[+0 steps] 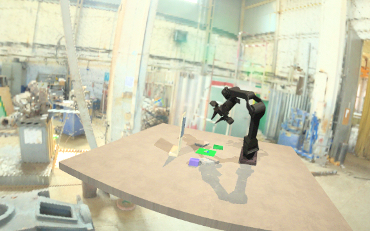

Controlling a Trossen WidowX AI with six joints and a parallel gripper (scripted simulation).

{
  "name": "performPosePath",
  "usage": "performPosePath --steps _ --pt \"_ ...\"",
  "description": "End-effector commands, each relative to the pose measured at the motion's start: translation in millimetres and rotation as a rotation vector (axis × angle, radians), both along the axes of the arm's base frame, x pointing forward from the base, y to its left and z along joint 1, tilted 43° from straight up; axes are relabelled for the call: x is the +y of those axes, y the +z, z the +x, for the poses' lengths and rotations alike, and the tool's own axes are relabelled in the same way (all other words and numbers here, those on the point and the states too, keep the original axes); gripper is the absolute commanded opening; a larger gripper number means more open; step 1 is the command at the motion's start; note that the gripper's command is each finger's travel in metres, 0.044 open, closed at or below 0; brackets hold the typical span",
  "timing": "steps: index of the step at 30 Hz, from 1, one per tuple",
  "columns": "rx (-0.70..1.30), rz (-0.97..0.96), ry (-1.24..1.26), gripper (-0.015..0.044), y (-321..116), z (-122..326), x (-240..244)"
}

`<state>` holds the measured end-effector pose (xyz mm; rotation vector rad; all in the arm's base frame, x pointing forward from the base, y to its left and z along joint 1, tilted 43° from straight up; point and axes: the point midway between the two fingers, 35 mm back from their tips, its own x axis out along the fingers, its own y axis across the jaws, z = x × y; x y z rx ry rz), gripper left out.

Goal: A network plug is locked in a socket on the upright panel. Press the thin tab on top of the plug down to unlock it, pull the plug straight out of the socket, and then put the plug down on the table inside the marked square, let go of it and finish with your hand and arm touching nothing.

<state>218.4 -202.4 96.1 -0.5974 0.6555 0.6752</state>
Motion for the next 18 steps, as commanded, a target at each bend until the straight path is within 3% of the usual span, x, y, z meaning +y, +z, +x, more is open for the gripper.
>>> performPosePath --steps 1,5,15,18 --pt "-0.003 -0.006 0.005 0.0156 8.3 -1.6 -7.3" --pt "-0.004 -0.006 0.006 0.0156 14.0 -3.0 -10.9" --pt "-0.004 -0.006 0.006 0.0419 14.0 -3.0 -10.9" --pt "-0.004 -0.006 0.006 0.044 14.0 -3.0 -10.9"
